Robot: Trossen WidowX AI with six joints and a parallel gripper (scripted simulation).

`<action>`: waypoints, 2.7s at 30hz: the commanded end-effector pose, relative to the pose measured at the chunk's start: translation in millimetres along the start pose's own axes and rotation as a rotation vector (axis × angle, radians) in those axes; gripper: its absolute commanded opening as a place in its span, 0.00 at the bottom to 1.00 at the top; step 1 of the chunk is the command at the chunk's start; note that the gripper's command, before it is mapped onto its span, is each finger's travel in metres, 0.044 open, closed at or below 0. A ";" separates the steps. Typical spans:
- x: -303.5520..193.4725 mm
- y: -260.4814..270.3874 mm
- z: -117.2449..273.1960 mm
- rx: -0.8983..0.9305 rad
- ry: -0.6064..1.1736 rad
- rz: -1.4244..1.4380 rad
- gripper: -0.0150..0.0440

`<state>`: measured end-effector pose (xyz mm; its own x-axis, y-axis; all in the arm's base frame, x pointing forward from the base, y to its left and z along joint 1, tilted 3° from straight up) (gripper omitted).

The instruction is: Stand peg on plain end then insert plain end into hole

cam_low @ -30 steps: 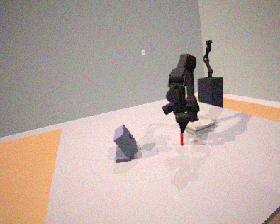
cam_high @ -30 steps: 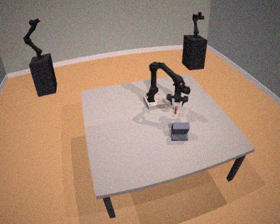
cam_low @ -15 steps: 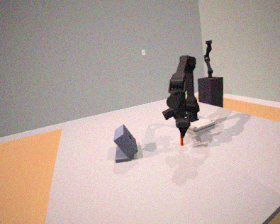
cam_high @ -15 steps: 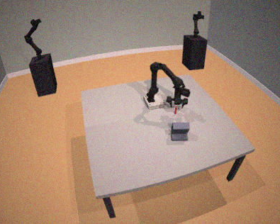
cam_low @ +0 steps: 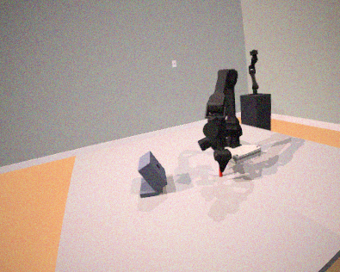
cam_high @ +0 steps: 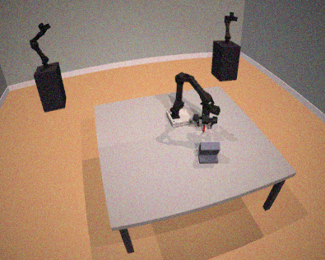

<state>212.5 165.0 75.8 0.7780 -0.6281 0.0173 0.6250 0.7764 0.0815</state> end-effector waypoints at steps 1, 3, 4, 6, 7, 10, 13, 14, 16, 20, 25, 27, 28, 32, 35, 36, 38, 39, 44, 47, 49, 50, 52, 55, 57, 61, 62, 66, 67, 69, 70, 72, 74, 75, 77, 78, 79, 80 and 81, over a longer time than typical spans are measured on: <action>-1.1 -2.3 -6.0 -0.012 0.006 -0.003 1.00; -1.1 -2.3 -6.0 -0.012 0.006 -0.003 1.00; -1.1 -2.3 -6.0 -0.012 0.006 -0.003 1.00; -0.2 -0.6 -2.6 -0.003 0.001 0.000 0.96; -0.2 -0.6 -2.6 -0.003 0.001 0.000 0.91; -0.2 -0.6 -2.6 -0.003 0.001 0.000 0.78; -0.2 -0.6 -2.6 -0.003 0.001 0.000 0.64; -0.2 -0.6 -2.6 -0.003 0.001 0.000 0.60; -0.2 -0.6 -2.6 -0.003 0.001 0.000 0.51; -0.2 -0.6 -2.6 -0.003 0.001 0.000 0.33; -0.2 -0.6 -2.6 -0.003 0.001 0.000 0.25; -0.2 -0.6 -2.6 -0.003 0.001 0.000 0.25; -0.2 -0.6 -2.6 -0.003 0.001 0.000 0.25; 0.0 0.0 1.0 -0.004 0.001 0.000 0.25; 0.4 1.3 10.1 -0.005 0.002 -0.001 0.25; 0.5 1.7 14.0 -0.005 0.002 -0.001 0.25; 0.7 2.3 22.0 -0.006 0.002 -0.001 0.25; 0.8 2.5 26.0 -0.006 0.003 -0.001 0.25; 1.2 3.2 45.0 -0.008 0.004 -0.002 0.25; 1.4 3.4 56.3 -0.009 0.005 -0.002 0.25; 1.5 3.3 63.9 -0.010 0.005 -0.003 0.25; 1.6 3.2 67.7 -0.011 0.006 -0.003 0.25; 1.8 2.8 74.6 -0.011 0.006 -0.003 0.25; 2.3 2.6 77.0 -0.012 0.006 -0.003 0.25; 2.8 3.0 76.6 -0.009 0.002 -0.001 0.25; 5.6 5.0 74.4 0.005 -0.024 0.014 0.25; 6.6 5.7 73.6 0.009 -0.033 0.019 0.25; 10.5 8.5 70.8 0.028 -0.069 0.039 0.25; 11.5 9.2 70.1 0.032 -0.078 0.043 0.25; 13.4 10.5 68.9 0.041 -0.097 0.053 0.25; 14.4 11.2 68.3 0.046 -0.106 0.057 0.25; 16.3 12.5 67.1 0.055 -0.124 0.066 0.25; 18.2 13.9 66.0 0.063 -0.142 0.075 0.25; 19.1 14.5 65.4 0.068 -0.151 0.079 0.25; 21.0 15.8 64.4 0.076 -0.170 0.088 0.25; 22.0 16.5 63.9 0.080 -0.179 0.092 0.25; 22.9 17.1 63.5 0.084 -0.188 0.096 0.25; 23.8 17.8 63.0 0.088 -0.197 0.100 0.25; 24.8 18.4 62.6 0.092 -0.207 0.104 0.25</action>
<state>236.2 162.0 142.6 0.8015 -0.5651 0.1955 0.5445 0.8249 0.1520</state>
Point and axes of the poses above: the point midway between the two fingers, 35 mm back from their tips, its own z axis back along the fingers, its own y axis across the jaws, x = y × z, the point moved 2 cm from there along z, back along the fingers, and after that the axes turned 10 degrees about -z, right-handed, at the moved point
